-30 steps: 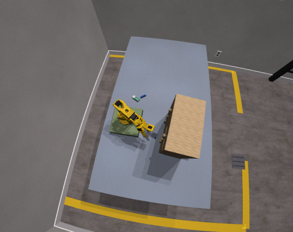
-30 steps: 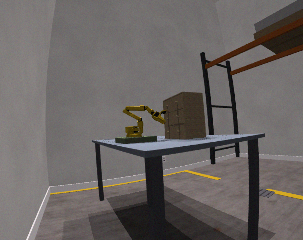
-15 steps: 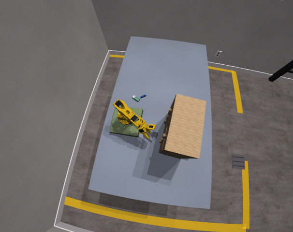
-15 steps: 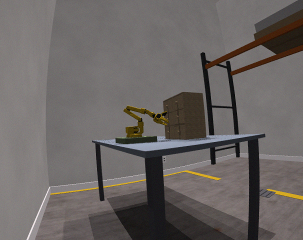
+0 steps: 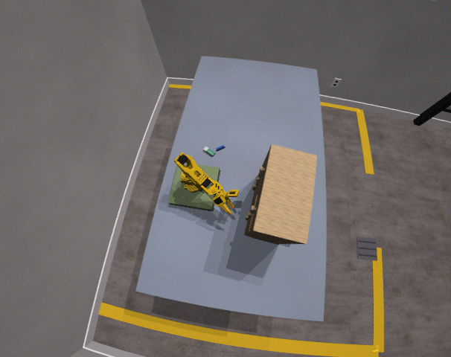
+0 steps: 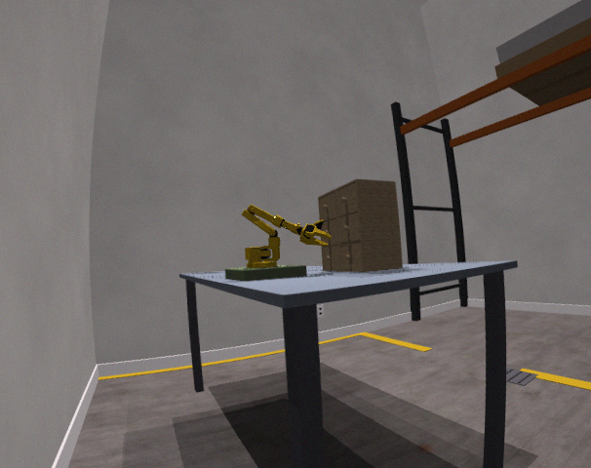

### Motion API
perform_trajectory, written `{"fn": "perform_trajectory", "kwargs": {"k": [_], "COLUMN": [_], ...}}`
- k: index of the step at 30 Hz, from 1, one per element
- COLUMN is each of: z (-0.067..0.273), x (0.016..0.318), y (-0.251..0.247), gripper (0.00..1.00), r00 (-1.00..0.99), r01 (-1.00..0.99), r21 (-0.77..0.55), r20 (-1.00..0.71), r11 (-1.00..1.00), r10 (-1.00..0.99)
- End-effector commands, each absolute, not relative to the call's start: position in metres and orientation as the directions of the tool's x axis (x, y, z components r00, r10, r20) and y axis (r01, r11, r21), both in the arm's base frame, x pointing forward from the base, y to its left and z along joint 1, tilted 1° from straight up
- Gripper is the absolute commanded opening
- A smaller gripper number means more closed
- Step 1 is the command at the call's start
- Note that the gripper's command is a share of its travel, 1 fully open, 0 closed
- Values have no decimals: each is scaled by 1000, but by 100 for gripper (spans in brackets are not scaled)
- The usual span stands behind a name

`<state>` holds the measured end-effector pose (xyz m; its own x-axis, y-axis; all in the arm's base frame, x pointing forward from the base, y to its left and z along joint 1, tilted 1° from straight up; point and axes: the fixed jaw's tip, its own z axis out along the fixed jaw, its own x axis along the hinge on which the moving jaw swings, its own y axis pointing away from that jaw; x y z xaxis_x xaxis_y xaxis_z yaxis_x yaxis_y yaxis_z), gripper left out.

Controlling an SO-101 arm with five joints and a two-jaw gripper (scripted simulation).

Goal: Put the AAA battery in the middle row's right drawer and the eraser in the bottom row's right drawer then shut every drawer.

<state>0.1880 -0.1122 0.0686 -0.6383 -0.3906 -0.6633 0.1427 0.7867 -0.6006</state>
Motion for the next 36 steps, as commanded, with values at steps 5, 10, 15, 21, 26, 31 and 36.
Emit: {"fn": "perform_trajectory", "kwargs": {"k": [5, 10, 15, 21, 26, 31, 36], "z": [74, 74, 70, 62, 51, 58, 72], "x": [189, 189, 197, 207, 215, 221, 232], "y": [-116, -116, -118, -119, -120, -121, -124], "gripper": [21, 21, 21, 21, 21, 21, 21], "r00": [-591, -591, -585, -576, -568, -554, -511], "r01": [150, 150, 142, 130, 121, 126, 156], "r21": [-703, -703, -704, -705, -706, -710, -725], "r20": [-627, -627, -627, -626, -626, -629, -641], "r11": [695, 695, 696, 697, 698, 692, 671], "r10": [-508, -508, -515, -525, -534, -545, -573]}}
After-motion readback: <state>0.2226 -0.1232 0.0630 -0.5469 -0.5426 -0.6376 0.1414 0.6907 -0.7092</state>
